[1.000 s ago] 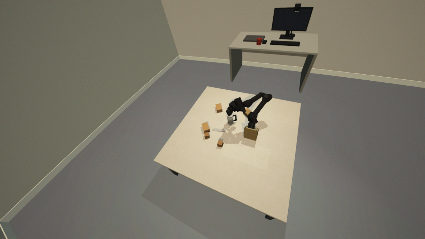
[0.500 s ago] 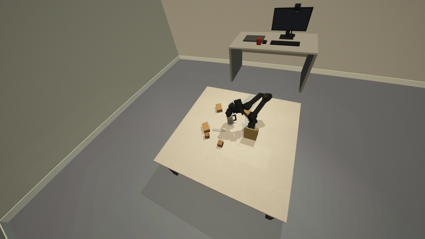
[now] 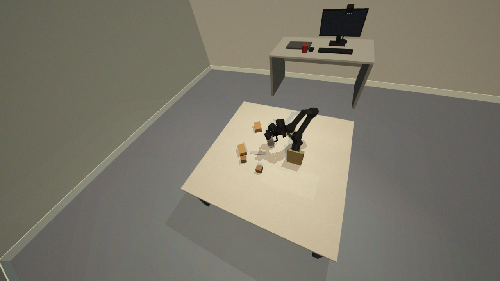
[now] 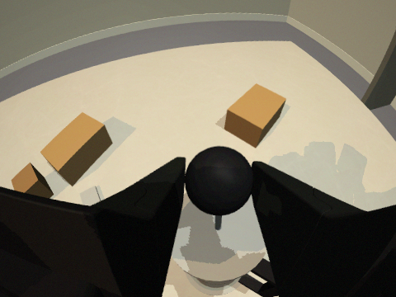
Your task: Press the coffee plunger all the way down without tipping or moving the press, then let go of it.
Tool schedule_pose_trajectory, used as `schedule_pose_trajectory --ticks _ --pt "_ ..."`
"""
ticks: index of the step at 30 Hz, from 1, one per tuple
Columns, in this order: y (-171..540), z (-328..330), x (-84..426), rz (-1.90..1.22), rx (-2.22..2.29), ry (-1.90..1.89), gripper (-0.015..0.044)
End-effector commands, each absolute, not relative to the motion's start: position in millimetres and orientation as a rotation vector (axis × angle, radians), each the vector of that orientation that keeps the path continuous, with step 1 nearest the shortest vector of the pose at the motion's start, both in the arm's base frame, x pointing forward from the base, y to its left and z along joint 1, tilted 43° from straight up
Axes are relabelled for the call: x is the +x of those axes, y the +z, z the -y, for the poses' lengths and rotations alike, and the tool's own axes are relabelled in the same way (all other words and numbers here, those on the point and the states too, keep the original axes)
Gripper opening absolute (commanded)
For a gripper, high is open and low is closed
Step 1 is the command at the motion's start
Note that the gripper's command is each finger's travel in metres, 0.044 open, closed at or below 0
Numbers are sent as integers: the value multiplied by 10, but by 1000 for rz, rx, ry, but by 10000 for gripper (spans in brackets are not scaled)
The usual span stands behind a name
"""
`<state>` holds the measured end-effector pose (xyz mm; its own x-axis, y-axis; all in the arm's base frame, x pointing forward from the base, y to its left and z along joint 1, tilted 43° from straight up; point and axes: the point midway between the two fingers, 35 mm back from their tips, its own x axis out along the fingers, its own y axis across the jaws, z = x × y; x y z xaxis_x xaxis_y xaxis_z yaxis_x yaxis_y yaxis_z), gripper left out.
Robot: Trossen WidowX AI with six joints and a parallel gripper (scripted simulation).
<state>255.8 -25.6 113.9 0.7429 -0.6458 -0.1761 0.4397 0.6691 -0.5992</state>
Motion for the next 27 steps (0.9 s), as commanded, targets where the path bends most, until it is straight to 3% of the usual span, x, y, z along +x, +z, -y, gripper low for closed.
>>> schedule_pose_trajectory --ticks 1,27 --pt "979 353 2507 -429 -595 -628 124" --pt "941 468 2640 -405 -606 -632 124"
